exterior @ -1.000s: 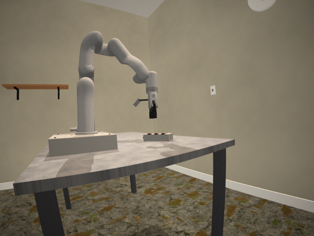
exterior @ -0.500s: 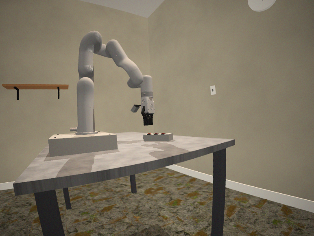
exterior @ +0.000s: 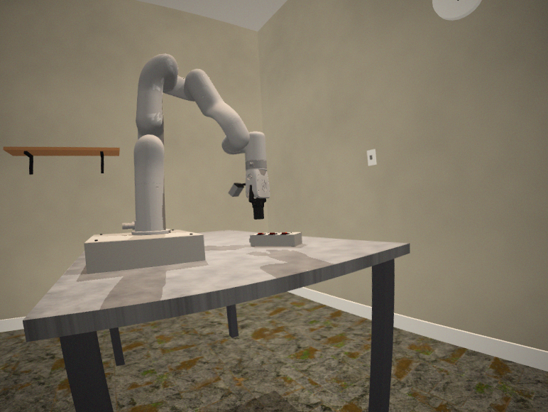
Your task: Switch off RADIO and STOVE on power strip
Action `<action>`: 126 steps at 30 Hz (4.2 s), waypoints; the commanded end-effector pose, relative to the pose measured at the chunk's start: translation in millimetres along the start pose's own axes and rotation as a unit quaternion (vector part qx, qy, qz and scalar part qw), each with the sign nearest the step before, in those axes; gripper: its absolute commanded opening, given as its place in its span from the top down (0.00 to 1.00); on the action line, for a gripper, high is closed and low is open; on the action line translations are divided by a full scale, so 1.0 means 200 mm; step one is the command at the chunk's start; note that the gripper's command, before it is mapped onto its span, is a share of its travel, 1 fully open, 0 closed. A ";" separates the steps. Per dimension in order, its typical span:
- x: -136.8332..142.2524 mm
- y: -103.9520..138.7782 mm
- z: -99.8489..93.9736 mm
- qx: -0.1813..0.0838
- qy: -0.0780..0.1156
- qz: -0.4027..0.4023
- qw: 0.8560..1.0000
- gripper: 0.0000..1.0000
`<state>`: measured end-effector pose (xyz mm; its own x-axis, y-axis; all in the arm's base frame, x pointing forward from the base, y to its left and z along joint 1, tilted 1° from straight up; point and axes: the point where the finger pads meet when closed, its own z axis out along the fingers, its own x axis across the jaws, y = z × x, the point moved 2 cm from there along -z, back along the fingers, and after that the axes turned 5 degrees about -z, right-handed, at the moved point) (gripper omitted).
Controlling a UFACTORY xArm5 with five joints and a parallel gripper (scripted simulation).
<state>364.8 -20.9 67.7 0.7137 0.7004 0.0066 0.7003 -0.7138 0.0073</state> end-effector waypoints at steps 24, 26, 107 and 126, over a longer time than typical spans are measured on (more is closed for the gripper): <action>0.00 0.00 0.01 -0.001 0.001 0.000 1.000 1.00; 0.00 0.00 0.01 -0.001 0.001 0.000 1.000 1.00; 0.01 0.00 0.22 -0.001 0.001 0.000 1.000 1.00; 0.01 0.00 0.22 -0.001 0.001 0.000 1.000 1.00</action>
<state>365.0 -19.8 23.5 0.7141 0.7000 0.0069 0.6999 -0.7142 0.0076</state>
